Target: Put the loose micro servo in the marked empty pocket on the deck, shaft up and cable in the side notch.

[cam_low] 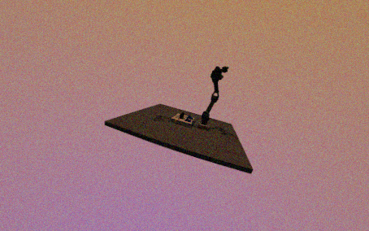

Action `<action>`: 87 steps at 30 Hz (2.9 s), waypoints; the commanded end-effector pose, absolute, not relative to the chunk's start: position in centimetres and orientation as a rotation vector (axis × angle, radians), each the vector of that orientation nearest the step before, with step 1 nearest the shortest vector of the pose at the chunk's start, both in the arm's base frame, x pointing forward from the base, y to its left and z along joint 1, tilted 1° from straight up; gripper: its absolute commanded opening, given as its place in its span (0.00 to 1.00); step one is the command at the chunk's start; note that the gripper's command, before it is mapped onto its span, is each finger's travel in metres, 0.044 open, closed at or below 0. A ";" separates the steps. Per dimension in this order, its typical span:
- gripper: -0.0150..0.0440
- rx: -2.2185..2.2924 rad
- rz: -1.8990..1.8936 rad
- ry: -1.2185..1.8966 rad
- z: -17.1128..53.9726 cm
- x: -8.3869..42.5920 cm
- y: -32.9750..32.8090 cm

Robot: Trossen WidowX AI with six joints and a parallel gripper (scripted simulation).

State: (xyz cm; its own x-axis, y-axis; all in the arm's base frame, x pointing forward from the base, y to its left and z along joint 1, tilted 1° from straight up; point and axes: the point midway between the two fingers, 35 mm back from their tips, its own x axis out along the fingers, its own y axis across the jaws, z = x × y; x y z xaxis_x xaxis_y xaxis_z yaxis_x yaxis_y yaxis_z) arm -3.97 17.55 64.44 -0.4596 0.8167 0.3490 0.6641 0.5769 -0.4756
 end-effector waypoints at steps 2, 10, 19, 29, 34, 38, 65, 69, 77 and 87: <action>1.00 -1.196 0.496 -2.143 63.8 -2.1 19.1; 1.00 -1.189 0.721 -1.921 62.3 0.9 21.3; 1.00 -1.166 0.884 -1.693 60.6 4.0 23.1; 1.00 -1.133 0.979 -1.525 59.4 6.2 24.1; 1.00 -1.089 1.059 -1.378 58.3 7.9 24.8; 1.00 -1.046 1.117 -1.243 57.2 9.5 25.4; 1.00 -0.648 1.238 -0.353 48.7 19.7 26.5; 1.00 -0.574 1.221 -0.228 47.4 21.1 26.3; 1.00 -0.420 1.164 0.013 44.6 23.6 25.7; 1.00 -0.220 1.047 0.289 41.0 26.4 24.4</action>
State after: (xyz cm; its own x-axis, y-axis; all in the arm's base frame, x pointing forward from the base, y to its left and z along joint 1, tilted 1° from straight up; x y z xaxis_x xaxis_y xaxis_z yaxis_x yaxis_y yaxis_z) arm 25.42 24.91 42.51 0.4478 0.8448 -0.2928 -0.8941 0.4266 -0.1364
